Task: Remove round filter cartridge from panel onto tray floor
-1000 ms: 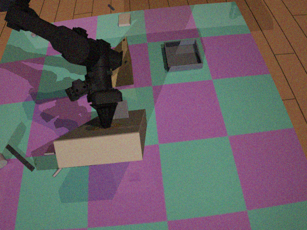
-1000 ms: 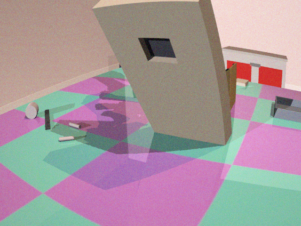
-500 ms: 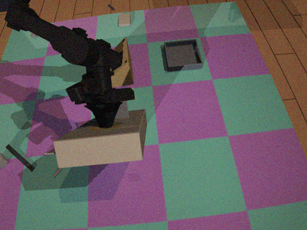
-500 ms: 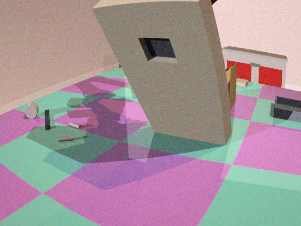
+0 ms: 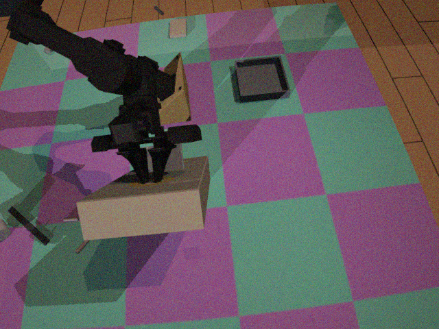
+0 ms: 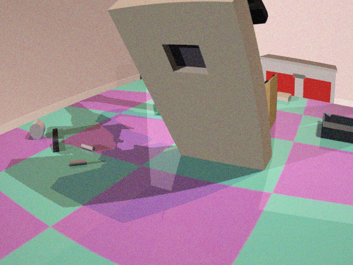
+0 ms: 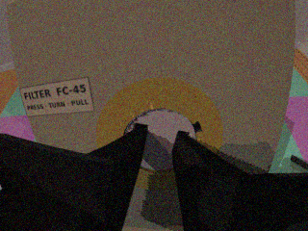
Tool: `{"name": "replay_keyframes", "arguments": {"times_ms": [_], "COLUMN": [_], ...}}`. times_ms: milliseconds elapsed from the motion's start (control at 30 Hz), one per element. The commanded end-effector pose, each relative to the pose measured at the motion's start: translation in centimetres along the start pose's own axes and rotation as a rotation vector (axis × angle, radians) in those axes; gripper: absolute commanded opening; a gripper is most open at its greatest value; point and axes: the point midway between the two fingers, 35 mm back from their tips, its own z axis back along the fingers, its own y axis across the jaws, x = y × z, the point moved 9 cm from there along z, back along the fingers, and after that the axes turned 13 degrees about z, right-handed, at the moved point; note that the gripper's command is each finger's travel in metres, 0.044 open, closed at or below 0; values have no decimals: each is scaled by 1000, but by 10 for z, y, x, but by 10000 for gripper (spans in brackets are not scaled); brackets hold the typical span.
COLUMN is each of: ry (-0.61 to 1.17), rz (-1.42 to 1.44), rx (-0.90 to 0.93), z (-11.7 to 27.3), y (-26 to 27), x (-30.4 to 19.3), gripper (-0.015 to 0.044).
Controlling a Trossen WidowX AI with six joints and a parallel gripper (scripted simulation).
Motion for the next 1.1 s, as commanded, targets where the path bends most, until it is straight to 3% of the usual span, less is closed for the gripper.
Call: {"name": "replay_keyframes", "arguments": {"times_ms": [0,633,800,1067], "ry": [14,12,14,25], "rz": [160,785,739,703], "rx": [4,8,10,24], "z": [-8,-7,-4,32], "y": [-1,-1,0,4], "x": [0,0,1,2], "gripper": [0,0,0,0]}}
